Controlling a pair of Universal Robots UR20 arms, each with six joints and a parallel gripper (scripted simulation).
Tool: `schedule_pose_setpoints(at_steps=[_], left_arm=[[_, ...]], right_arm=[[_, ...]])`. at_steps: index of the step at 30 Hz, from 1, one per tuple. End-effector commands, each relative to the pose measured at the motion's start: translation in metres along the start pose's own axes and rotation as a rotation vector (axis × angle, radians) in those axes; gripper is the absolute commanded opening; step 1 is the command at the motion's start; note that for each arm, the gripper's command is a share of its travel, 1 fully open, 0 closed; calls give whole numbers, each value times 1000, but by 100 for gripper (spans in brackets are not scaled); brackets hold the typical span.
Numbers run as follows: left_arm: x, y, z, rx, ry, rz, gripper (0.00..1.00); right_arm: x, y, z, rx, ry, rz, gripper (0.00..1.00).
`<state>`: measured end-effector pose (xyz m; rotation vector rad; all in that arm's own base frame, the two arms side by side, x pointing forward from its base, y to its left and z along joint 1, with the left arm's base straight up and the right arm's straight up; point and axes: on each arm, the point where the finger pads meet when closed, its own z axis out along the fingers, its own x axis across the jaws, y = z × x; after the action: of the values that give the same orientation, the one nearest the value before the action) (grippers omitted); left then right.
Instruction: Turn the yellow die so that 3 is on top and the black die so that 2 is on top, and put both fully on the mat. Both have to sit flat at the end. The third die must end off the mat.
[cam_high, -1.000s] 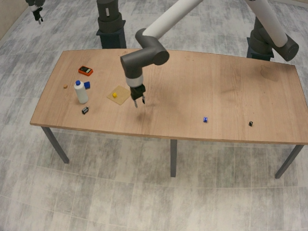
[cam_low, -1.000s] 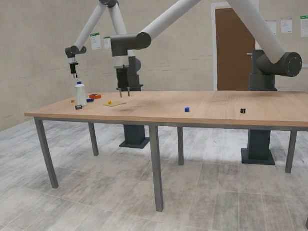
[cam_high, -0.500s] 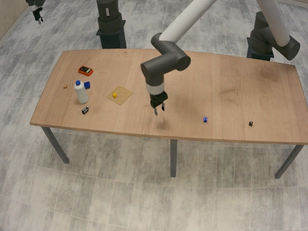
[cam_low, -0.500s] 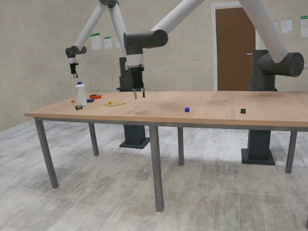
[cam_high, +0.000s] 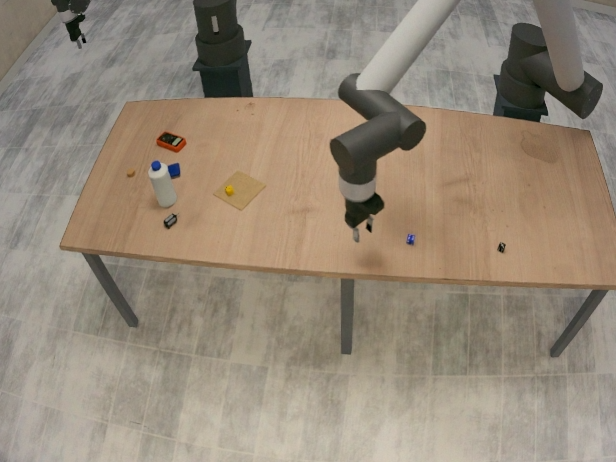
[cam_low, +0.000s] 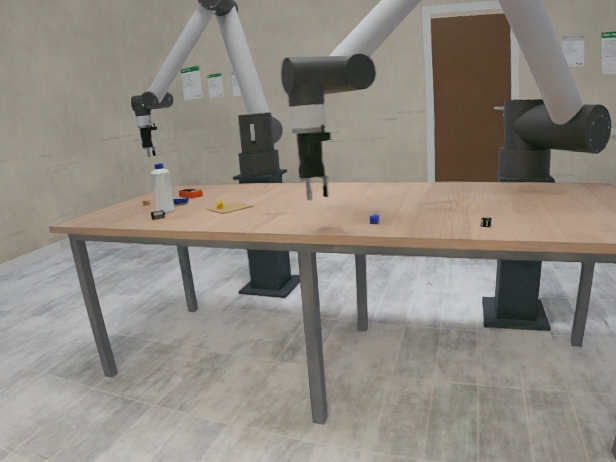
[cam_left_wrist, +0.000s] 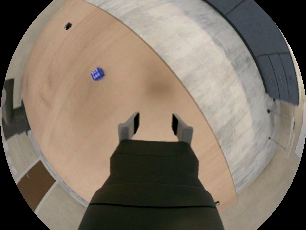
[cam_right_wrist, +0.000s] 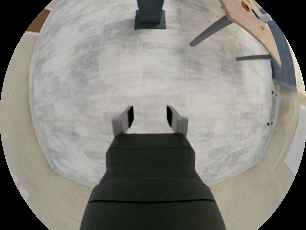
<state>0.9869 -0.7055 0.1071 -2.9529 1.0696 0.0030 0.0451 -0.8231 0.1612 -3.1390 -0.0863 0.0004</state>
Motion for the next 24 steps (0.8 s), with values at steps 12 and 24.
schedule_pose_setpoints(at_steps=[12,24], left_arm=[[-96,-131,-1,0,2,-92,100],[-164,-202,0,0,2,-149,100]], right_arm=[[0,1,-1,-1,0,0,100],[0,1,-1,-1,0,0,100]])
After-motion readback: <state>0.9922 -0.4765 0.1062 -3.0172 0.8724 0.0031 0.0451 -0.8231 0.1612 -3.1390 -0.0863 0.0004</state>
